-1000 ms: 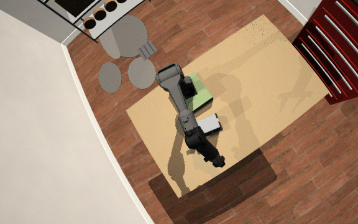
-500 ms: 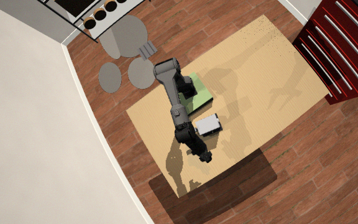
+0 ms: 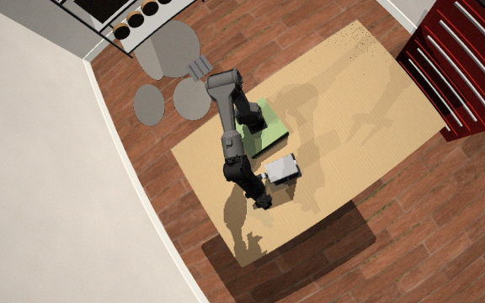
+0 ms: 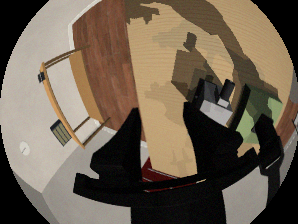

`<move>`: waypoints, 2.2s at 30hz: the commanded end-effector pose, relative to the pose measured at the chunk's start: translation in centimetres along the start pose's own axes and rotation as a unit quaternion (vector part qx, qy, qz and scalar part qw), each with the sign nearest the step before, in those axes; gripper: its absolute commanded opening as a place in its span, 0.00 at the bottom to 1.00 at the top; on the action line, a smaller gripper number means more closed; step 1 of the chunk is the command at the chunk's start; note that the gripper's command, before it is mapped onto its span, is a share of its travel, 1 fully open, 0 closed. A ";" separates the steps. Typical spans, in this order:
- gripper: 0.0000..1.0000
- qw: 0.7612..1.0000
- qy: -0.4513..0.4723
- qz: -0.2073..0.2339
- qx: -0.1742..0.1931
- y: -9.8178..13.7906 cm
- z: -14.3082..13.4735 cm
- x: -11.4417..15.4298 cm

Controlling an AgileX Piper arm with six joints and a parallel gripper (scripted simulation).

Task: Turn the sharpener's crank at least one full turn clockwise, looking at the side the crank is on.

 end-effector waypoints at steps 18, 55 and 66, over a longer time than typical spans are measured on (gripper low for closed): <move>0.69 0.995 -0.081 -0.020 0.060 1.6 -6.9 -1.1; 0.69 0.992 -0.103 -0.024 0.076 -2.2 -11.6 -1.1; 0.69 0.992 -0.103 -0.024 0.076 -2.2 -11.6 -1.1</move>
Point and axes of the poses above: the point where the finger pads meet when closed, its own y axis back along the fingers, its own z axis across the jaws, x = y × z, the point moved 10 cm from there along y, back along the fingers, and after that the axes turned 2 degrees about -y, right-handed, at the moved point
